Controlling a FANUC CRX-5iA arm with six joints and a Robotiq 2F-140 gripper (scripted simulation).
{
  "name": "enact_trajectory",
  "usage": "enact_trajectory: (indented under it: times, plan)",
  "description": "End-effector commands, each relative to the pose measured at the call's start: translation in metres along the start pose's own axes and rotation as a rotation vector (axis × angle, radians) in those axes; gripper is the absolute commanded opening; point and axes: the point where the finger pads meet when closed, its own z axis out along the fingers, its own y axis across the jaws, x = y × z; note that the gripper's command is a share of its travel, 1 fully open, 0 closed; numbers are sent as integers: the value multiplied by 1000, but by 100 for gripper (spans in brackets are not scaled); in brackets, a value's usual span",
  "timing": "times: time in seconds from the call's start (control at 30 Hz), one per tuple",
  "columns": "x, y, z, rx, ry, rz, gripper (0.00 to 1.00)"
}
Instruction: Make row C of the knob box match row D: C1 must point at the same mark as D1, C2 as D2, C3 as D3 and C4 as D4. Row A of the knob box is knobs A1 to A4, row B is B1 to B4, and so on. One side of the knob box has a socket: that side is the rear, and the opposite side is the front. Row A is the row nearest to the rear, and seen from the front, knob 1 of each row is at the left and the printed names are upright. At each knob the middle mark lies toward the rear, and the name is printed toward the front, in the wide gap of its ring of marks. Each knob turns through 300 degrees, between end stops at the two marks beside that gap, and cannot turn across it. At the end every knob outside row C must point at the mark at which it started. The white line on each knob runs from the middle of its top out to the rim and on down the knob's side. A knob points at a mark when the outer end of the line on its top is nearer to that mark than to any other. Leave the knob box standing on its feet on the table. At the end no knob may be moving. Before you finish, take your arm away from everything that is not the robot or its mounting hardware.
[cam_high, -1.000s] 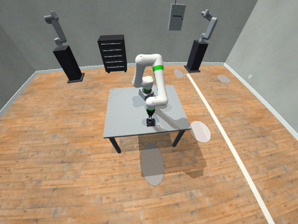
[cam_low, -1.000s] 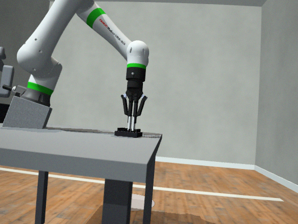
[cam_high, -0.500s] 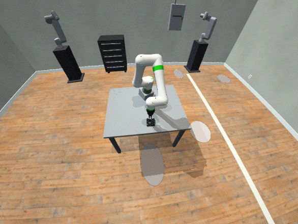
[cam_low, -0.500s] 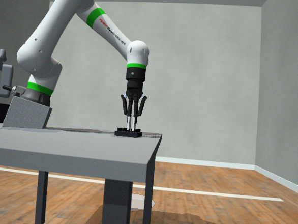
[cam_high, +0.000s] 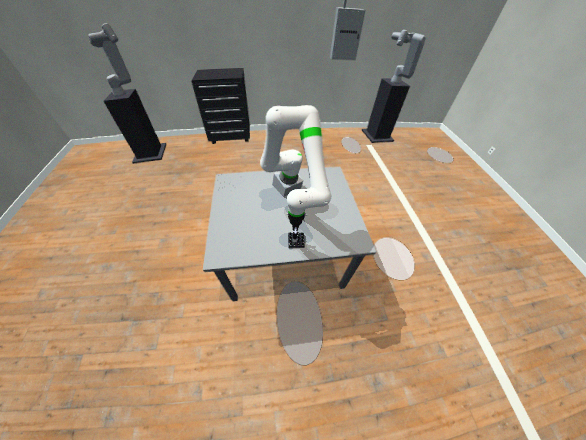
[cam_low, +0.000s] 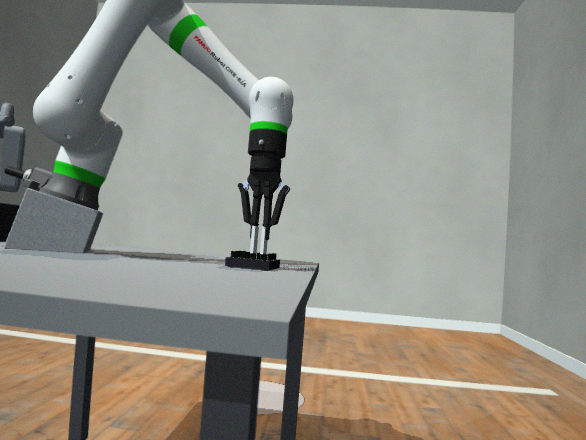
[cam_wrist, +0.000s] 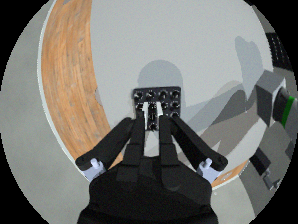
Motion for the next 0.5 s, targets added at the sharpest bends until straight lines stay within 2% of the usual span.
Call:
enact_trajectory:
  times: [0.0,0.2,0.47]
  plan:
    - [0,0,-6,0,0,0,12]
    - [0,0,-23,0,0,0,12]
    - [0,0,-31,0,0,0,12]
